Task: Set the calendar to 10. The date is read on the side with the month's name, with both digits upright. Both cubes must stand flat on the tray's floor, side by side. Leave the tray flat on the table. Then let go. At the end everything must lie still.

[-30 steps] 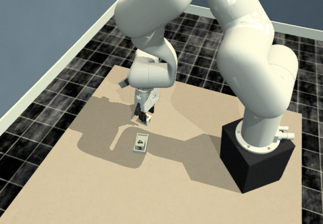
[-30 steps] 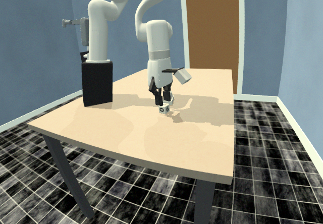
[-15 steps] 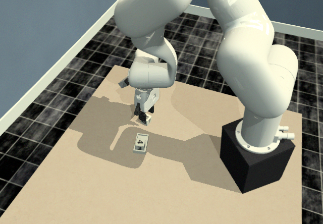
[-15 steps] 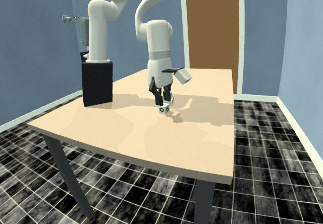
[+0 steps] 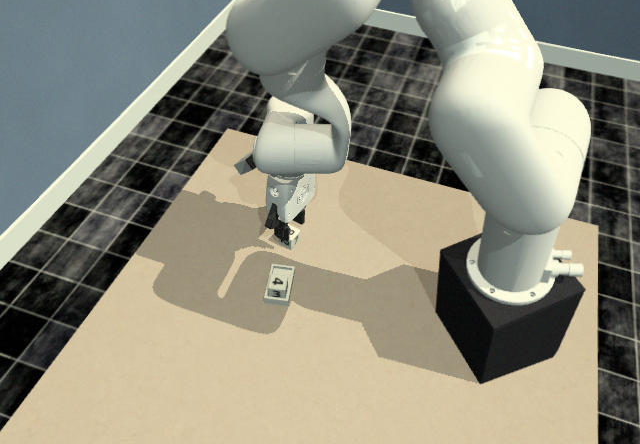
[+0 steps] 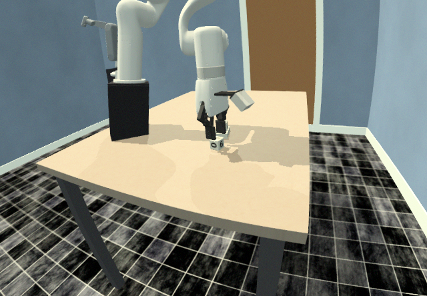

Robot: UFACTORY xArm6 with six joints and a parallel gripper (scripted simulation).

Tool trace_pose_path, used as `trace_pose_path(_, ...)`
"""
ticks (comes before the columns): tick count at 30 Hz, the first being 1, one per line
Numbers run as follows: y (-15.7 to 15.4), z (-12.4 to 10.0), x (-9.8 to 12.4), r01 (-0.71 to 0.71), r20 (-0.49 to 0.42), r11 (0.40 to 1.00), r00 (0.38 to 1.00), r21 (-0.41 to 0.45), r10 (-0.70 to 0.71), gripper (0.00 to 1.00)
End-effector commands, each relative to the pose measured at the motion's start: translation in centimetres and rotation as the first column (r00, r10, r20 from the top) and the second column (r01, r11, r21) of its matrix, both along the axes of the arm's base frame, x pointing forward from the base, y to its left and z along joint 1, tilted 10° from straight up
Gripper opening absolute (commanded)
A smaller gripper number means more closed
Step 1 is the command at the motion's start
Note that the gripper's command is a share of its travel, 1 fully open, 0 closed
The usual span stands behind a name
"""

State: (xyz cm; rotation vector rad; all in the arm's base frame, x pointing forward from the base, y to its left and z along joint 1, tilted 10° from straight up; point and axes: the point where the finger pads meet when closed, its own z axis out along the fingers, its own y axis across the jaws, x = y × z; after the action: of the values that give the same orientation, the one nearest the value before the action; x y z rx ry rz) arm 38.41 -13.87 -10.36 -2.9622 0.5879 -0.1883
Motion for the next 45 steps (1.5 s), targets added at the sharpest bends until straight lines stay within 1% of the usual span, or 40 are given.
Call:
trace_pose_path(1, -0.1, 0.1, 0.1, 0.000, 0.003, 1.000, 1.000, -0.001, 0.000, 0.49)
trace_pose_path(25, -0.1, 0.1, 0.1, 0.000, 0.003, 1.000, 1.000, -0.001, 0.000, 0.49)
trace_pose_path(32, -0.1, 0.6, 0.0, 0.000, 0.003, 1.000, 1.000, -0.001, 0.000, 0.49)
trace_pose_path(45, -0.4, 4.5, -0.5, 0.000, 0.003, 1.000, 1.000, -0.001, 0.000, 0.49)
